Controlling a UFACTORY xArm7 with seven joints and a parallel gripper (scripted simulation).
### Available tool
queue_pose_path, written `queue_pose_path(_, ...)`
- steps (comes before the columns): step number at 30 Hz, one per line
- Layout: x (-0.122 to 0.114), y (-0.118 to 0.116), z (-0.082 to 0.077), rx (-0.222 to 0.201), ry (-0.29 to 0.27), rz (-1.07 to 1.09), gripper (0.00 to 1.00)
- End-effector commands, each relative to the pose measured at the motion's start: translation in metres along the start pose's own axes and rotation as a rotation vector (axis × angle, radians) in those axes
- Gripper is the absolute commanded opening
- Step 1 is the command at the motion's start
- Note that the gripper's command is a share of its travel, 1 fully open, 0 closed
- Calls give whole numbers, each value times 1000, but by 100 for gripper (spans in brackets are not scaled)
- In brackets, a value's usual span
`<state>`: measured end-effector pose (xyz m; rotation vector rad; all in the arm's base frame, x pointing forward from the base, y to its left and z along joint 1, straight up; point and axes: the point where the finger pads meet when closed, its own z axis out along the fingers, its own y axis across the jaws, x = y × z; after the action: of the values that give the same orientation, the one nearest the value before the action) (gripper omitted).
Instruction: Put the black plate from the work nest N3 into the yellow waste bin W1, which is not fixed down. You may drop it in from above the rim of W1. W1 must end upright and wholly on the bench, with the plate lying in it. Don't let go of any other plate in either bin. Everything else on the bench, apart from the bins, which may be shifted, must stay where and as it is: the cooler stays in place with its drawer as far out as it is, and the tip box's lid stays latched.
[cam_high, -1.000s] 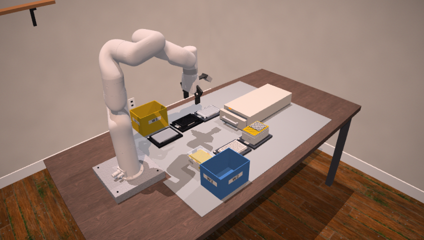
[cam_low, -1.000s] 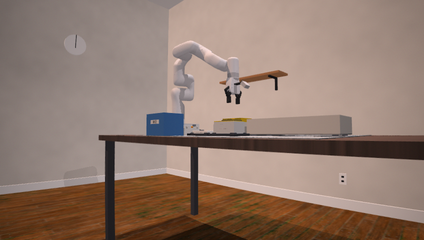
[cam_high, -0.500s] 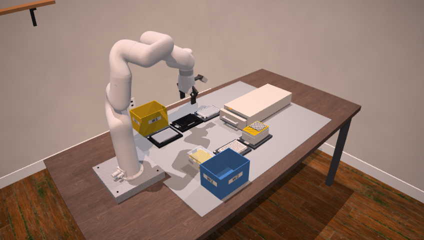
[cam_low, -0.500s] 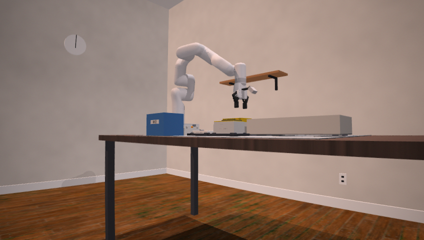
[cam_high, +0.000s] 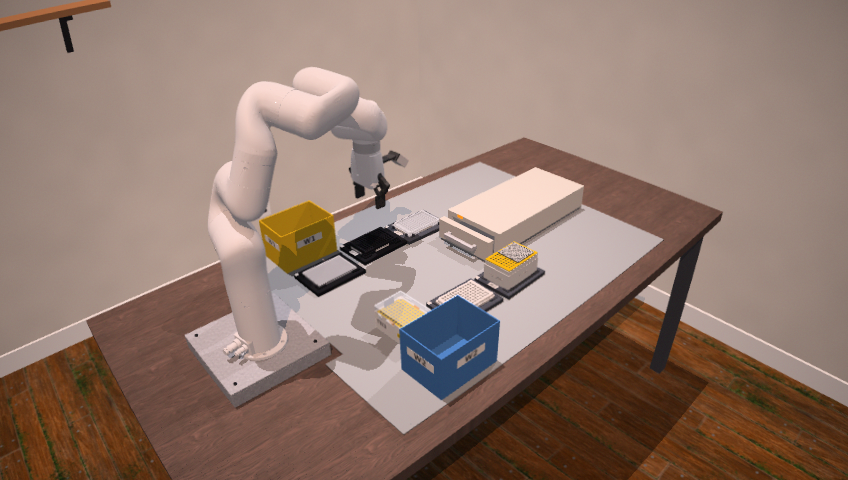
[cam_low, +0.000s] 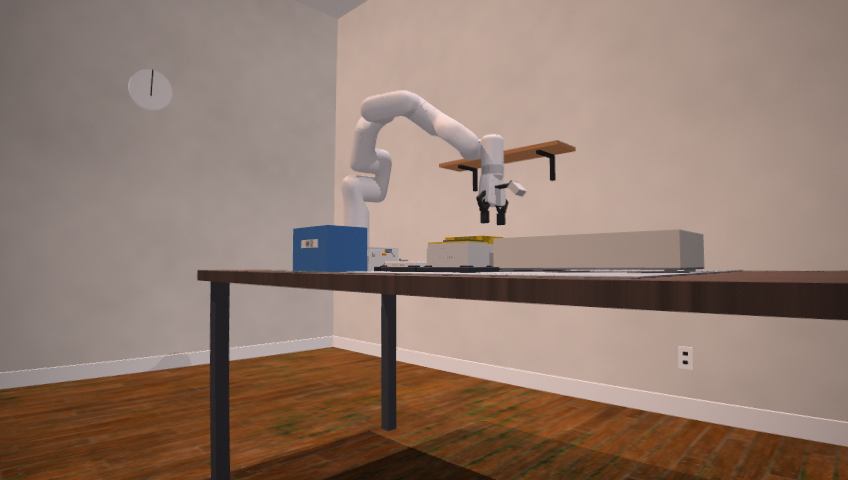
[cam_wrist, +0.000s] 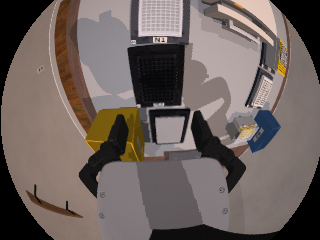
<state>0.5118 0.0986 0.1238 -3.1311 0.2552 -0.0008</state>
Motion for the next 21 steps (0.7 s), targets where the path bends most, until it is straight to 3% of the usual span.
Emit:
queue_pose_path(1,1,-1,-2,1,4,-1,100)
queue_pose_path(6,1,-1,-2,1,4,0,100)
queue_pose_path(21,1,-1,20,1,4,-1,100)
